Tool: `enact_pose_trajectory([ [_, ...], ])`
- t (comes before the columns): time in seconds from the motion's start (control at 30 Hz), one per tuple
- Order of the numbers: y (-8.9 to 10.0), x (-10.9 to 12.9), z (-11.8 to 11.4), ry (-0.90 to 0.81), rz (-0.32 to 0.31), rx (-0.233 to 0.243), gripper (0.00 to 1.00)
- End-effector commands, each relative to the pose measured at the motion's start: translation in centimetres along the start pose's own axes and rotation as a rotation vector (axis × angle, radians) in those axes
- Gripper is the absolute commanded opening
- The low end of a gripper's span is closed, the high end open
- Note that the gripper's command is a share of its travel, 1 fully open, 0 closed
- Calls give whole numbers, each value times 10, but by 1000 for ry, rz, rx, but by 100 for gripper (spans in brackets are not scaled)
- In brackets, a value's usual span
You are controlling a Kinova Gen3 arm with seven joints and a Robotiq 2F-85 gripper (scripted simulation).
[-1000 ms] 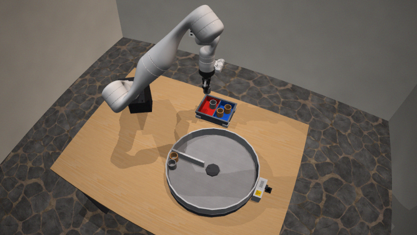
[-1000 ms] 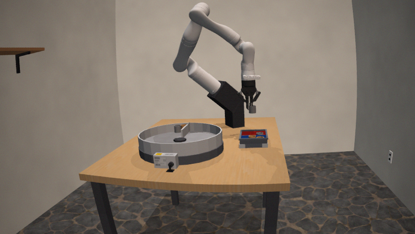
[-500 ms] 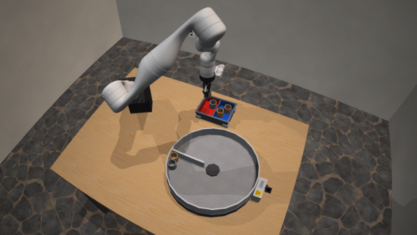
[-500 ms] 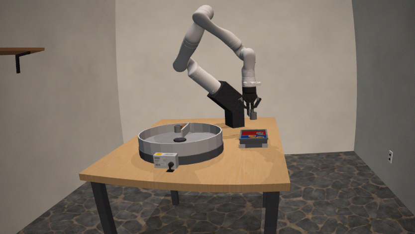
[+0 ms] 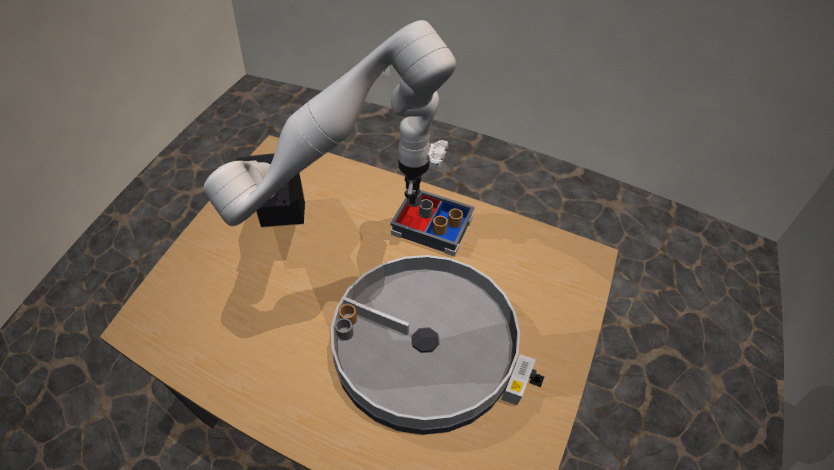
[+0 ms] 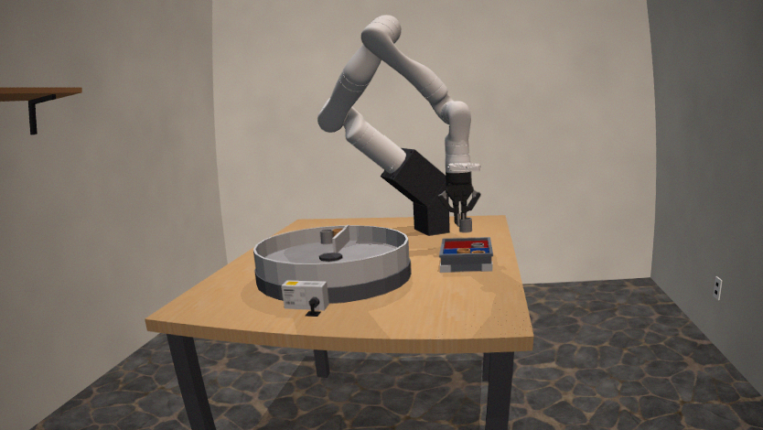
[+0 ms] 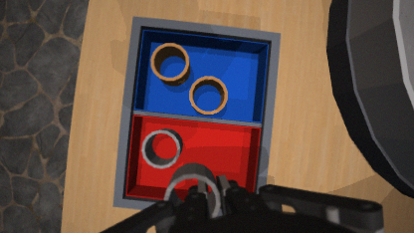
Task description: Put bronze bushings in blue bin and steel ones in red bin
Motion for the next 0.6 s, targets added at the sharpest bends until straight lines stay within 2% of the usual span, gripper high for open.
enact_pose_trajectory([
  [0.0,-19,-2,0,2,-3,-4,0],
  [0.1,-23,-2,0,2,-3,-4,0],
  [0.57,-23,-2,0,3,-4,-5,0],
])
Point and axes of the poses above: the point where the finger pads meet when closed, its own y axis back along the fingers, its own z axis across the jaws, x = y × z, the point moved 10 cm from there along y, back along the fingers, and after that the axes turned 11 degrees about y, right-handed, at the moved point
